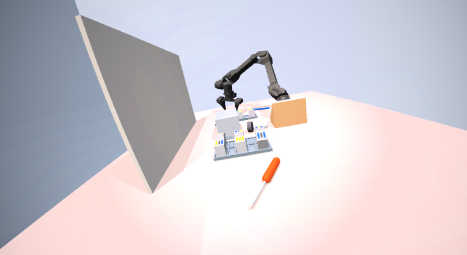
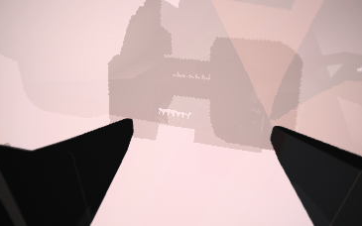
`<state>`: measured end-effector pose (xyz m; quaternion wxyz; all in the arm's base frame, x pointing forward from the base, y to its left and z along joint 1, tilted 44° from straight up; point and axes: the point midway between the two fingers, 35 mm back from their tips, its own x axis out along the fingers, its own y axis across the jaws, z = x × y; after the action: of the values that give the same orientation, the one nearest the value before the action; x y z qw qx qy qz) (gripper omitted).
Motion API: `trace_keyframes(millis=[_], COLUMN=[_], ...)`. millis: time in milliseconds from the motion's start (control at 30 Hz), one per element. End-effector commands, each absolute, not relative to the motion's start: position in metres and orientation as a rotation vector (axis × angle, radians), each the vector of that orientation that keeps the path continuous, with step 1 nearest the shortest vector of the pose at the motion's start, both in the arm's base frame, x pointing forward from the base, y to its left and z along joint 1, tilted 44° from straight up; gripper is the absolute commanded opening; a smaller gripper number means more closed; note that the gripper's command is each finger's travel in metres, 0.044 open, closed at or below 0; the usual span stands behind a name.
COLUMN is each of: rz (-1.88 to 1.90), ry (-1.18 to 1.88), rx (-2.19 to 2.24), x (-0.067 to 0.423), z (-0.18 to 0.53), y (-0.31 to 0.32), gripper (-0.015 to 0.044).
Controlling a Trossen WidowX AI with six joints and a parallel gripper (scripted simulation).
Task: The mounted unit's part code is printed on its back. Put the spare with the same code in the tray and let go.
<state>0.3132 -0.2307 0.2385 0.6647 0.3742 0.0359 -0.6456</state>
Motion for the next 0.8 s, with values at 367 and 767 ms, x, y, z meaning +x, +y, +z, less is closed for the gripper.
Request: trace_keyframes(millis=[367,767], rz=[-0.939,-0.468], ry=[1.006,1.454], rx=[0.069,-0.699], x=[0.401,0.362], z=[0.134,0.068], y=[-0.025,0.13], gripper=[0.044,0.044])
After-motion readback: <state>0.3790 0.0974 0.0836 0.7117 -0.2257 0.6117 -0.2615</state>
